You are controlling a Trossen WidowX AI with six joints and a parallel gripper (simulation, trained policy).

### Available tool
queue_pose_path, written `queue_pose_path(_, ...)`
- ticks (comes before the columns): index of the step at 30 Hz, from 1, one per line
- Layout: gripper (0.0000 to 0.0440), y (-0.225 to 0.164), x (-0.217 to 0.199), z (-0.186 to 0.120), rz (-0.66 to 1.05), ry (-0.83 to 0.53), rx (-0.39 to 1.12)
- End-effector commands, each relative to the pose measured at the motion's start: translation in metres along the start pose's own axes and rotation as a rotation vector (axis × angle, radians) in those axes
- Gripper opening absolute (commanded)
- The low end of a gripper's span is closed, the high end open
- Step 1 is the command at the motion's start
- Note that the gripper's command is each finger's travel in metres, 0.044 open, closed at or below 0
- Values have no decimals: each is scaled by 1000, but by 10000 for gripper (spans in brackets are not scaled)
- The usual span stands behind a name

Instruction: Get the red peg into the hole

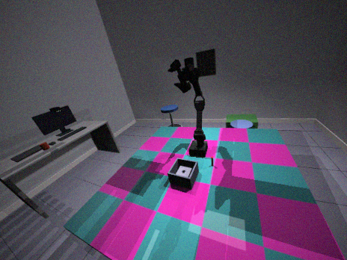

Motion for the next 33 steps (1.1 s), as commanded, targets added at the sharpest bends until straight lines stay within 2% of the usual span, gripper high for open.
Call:
queue_pose_path(1, 422, 0, 2, 3, 17, -1, 1)
queue_pose_path(3, 440, -2, 9, 10, 64, 15, 10)
queue_pose_path(17, 440, -27, 100, 59, 422, 268, 202)
queue_pose_path(33, 440, -61, 212, 70, 763, 482, 575)
Point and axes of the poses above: the point midway between the two fingers, 35 mm back from their tips, its own z axis out along the fingers, its own x axis across the jaws, y = z × x, the point moved 6 cm from there along -z, back along the fingers, and after that the axes turned 13 degrees about z, right-handed, at the moved point
